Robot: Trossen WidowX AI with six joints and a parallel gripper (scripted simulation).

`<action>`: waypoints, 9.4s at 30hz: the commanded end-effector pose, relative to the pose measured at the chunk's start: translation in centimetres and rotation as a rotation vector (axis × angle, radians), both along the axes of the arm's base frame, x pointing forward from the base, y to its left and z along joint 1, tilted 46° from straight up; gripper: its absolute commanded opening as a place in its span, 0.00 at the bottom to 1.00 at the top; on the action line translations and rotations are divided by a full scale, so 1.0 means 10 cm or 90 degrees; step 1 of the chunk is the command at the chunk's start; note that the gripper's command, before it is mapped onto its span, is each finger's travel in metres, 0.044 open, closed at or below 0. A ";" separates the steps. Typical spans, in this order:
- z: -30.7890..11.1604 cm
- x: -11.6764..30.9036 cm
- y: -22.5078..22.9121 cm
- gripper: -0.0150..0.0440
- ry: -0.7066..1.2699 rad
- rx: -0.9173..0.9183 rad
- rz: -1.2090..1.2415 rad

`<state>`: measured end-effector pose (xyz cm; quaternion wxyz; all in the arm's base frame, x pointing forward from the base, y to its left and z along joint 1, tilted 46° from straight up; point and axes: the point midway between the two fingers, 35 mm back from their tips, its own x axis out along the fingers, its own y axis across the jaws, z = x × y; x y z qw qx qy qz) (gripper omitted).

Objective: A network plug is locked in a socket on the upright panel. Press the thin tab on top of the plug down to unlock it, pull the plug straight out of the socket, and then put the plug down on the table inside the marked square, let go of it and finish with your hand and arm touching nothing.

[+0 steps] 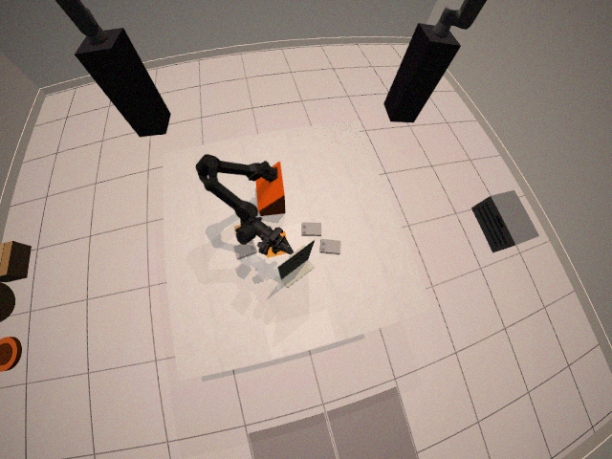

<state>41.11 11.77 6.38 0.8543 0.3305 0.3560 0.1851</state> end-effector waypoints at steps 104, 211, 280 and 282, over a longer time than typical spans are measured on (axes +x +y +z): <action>0.24 -0.42 -0.29 0.25 0.002 0.000 -0.005; -0.89 -1.06 -1.58 0.25 0.036 -0.200 -0.786; -1.24 -1.04 -1.97 0.25 0.037 -0.200 -0.790; -1.24 -1.04 -1.97 0.30 0.037 -0.200 -0.790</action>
